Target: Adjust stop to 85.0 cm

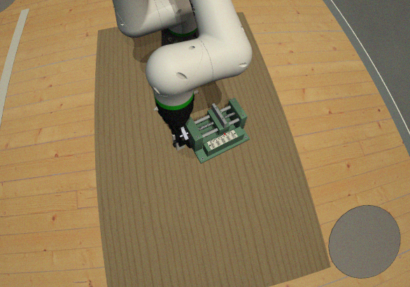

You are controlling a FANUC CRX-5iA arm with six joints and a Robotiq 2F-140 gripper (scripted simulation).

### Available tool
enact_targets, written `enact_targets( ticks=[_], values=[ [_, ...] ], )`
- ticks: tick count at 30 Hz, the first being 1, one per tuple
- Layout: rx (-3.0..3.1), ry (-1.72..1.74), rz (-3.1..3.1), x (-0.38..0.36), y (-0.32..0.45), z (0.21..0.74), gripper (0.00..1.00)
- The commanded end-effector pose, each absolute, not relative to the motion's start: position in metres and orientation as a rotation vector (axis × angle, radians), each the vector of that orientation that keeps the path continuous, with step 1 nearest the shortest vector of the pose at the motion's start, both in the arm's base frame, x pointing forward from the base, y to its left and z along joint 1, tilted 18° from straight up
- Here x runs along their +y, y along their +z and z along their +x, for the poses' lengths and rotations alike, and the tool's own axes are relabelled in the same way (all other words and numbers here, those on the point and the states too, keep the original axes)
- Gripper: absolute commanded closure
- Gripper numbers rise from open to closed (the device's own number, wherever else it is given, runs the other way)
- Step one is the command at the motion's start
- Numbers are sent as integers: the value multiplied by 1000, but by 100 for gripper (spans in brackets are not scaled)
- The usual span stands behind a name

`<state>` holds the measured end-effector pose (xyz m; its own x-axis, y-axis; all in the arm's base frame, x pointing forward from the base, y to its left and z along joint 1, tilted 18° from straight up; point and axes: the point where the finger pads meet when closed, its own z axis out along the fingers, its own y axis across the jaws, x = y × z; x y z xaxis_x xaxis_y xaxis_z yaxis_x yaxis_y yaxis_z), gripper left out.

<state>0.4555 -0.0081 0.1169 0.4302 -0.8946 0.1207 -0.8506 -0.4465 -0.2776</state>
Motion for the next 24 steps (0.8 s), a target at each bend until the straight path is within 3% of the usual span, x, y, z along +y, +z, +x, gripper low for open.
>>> enact_targets(
  ticks=[1, 24],
  values=[
    [1545, -374, -2505, -8, 116, 457, 96],
    [1545, -374, -2505, -4, 94, 470, 96]
  ],
)
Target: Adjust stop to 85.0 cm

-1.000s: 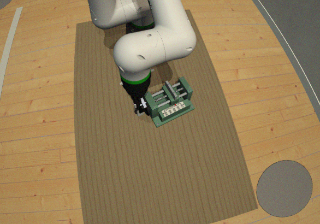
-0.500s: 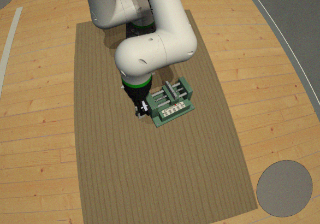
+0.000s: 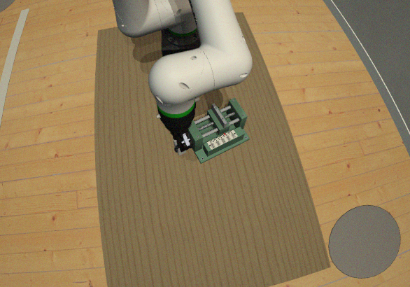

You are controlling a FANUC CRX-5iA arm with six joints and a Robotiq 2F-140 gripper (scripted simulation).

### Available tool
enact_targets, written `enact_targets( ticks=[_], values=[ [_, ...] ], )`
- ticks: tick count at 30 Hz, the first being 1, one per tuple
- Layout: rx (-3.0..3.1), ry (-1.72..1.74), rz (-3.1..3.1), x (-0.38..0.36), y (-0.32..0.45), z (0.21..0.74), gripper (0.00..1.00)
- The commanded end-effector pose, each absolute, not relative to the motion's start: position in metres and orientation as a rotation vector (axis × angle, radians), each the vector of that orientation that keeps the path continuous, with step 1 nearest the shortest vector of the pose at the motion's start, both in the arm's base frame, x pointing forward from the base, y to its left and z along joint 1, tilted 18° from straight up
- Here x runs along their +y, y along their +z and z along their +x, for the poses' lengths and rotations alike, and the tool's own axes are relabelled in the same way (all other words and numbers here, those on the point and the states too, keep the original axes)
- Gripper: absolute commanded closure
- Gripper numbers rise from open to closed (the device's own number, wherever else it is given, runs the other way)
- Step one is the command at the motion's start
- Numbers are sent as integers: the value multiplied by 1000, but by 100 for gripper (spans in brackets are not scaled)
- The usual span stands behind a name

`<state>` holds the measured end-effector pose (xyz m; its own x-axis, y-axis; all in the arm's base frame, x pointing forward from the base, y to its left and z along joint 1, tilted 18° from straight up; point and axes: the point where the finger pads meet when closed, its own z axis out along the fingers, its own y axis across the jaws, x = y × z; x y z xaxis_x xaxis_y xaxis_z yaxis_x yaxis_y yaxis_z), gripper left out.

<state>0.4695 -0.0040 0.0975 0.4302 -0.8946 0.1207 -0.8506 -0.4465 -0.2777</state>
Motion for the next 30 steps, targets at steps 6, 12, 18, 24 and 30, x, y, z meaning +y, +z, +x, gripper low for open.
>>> enact_targets(
  ticks=[6, 12, 18, 24, 30],
  values=[
    [1545, -374, -2505, -6, 82, 470, 96],
    [1545, -374, -2505, -8, 74, 468, 96],
    [1545, -374, -2505, -13, 65, 461, 96],
    [1545, -374, -2505, -18, 59, 451, 96],
    [1545, -374, -2505, -22, 58, 444, 96]
  ],
)
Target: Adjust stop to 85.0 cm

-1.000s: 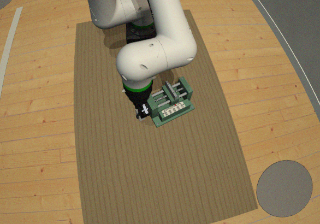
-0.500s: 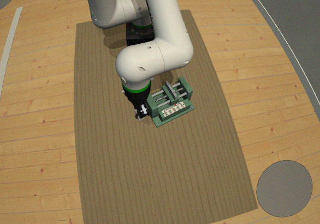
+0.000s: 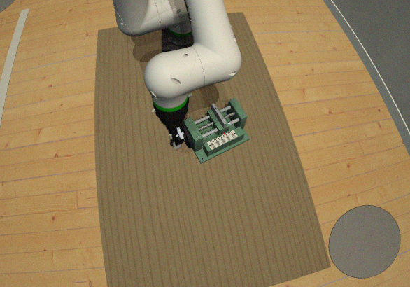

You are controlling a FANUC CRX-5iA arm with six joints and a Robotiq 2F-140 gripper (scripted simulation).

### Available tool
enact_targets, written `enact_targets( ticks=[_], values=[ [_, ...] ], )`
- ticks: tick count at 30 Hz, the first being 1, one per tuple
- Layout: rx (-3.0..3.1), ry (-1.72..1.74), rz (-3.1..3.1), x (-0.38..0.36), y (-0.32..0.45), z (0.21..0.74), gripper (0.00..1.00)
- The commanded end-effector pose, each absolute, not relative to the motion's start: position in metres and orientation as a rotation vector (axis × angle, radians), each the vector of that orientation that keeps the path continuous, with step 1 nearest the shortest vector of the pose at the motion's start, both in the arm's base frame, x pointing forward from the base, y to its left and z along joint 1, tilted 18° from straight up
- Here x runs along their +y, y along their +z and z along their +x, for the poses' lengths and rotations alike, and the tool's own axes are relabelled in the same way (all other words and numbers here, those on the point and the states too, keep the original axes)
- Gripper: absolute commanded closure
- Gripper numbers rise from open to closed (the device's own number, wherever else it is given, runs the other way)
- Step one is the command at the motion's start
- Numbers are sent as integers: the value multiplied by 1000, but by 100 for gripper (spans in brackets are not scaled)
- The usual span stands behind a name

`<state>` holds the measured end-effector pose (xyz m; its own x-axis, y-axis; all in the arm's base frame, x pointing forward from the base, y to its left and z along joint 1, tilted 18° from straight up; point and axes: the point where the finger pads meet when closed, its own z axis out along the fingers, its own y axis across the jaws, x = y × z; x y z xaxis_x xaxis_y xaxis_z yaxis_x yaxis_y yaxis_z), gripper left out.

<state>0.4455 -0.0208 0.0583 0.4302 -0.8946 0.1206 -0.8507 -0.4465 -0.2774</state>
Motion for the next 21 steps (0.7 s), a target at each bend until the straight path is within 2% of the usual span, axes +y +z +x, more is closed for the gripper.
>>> enact_targets(
  ticks=[1, 21],
  values=[
    [1545, -374, -2505, -23, 58, 442, 96],
    [1545, -374, -2505, -32, 73, 419, 96]
  ],
)
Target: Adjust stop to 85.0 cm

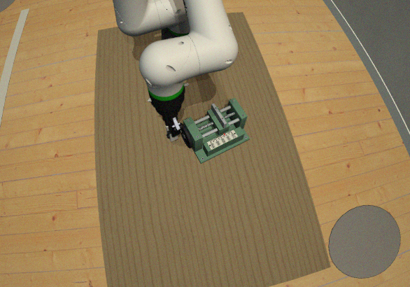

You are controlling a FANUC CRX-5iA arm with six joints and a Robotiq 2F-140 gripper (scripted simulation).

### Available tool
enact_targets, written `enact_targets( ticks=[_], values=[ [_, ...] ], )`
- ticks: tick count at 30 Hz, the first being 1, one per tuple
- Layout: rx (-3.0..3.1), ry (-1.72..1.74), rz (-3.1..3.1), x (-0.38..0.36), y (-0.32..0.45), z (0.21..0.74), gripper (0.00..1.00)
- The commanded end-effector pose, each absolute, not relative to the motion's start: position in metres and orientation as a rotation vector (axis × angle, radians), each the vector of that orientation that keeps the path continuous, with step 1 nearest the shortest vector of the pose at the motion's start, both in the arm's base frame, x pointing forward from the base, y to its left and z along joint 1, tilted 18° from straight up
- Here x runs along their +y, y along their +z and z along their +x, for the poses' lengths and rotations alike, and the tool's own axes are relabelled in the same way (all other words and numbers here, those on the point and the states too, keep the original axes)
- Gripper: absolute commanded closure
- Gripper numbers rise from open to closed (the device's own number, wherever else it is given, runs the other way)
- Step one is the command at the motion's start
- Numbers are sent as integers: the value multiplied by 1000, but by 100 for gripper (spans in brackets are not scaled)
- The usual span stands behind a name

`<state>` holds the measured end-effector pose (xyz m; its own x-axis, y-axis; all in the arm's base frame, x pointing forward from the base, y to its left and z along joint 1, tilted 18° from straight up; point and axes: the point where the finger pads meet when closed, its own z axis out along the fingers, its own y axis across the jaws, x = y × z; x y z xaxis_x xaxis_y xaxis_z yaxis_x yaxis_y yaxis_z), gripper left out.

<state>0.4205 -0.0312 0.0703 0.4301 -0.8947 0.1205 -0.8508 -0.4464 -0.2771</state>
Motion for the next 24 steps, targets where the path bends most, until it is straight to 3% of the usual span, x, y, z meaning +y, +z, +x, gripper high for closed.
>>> enact_targets(
  ticks=[1, 24],
  values=[
    [1545, -374, -2505, -32, 75, 418, 96],
    [1545, -374, -2505, -19, 120, 432, 96]
  ],
)
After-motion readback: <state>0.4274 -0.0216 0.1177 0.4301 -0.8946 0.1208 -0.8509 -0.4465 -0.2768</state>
